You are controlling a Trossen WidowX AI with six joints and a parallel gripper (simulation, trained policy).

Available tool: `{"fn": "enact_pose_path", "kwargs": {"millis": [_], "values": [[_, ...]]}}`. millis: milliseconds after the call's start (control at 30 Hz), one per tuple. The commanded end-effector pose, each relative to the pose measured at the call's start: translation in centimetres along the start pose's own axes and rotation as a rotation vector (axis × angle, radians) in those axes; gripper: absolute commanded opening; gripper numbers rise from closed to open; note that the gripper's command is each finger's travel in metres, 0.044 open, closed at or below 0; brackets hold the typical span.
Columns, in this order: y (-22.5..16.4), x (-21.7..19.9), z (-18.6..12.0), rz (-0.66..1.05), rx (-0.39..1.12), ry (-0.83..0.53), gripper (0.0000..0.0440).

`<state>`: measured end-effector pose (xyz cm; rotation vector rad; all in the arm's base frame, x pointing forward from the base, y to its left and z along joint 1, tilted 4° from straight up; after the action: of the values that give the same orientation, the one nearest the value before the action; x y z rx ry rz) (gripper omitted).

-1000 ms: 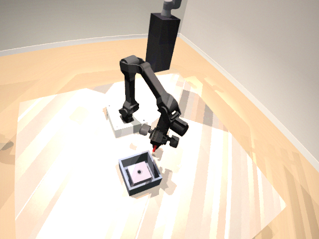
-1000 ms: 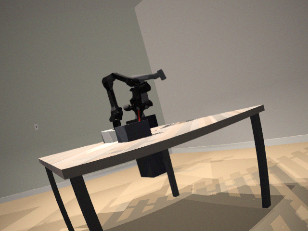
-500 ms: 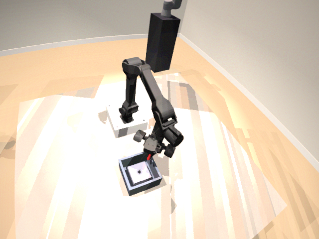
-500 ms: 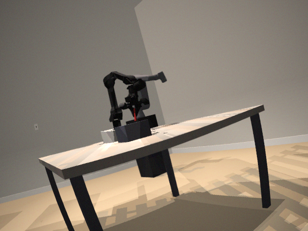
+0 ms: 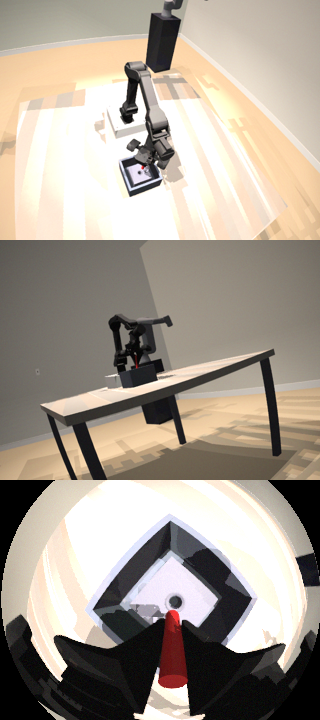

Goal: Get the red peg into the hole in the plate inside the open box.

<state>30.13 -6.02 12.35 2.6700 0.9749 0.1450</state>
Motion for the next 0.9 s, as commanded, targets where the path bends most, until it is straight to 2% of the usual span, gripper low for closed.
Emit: {"fn": "enact_pose_path", "kwargs": {"millis": [0, 200, 267, 433, 533, 867], "values": [[0.6, 0.0, 0.6, 0.006, 0.009, 0.008, 0.0], [0.8, -0.1, 2.4, 0.007, 0.038, 0.0, 0.0002], [0.8, -0.2, 3.0, 0.002, 0.048, -0.006, 0.0022], [0.9, -0.4, 4.1, -0.024, 0.068, -0.02, 0.0129], [1.2, -0.3, 4.5, -0.043, 0.077, -0.031, 0.0156], [4.5, 0.4, 4.9, -0.078, 0.041, -0.034, 0.0376]]}}
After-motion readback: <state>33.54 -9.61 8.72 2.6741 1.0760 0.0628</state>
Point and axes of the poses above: the point midway between the two fingers, 35 mm back from their tips, its own z axis out along the fingers, its own x axis across the jaws, y = z × x, the point moved 3 cm from there along -z, back along the fingers, and after that the axes turned 11 degrees about -z, right-handed, at the moved point
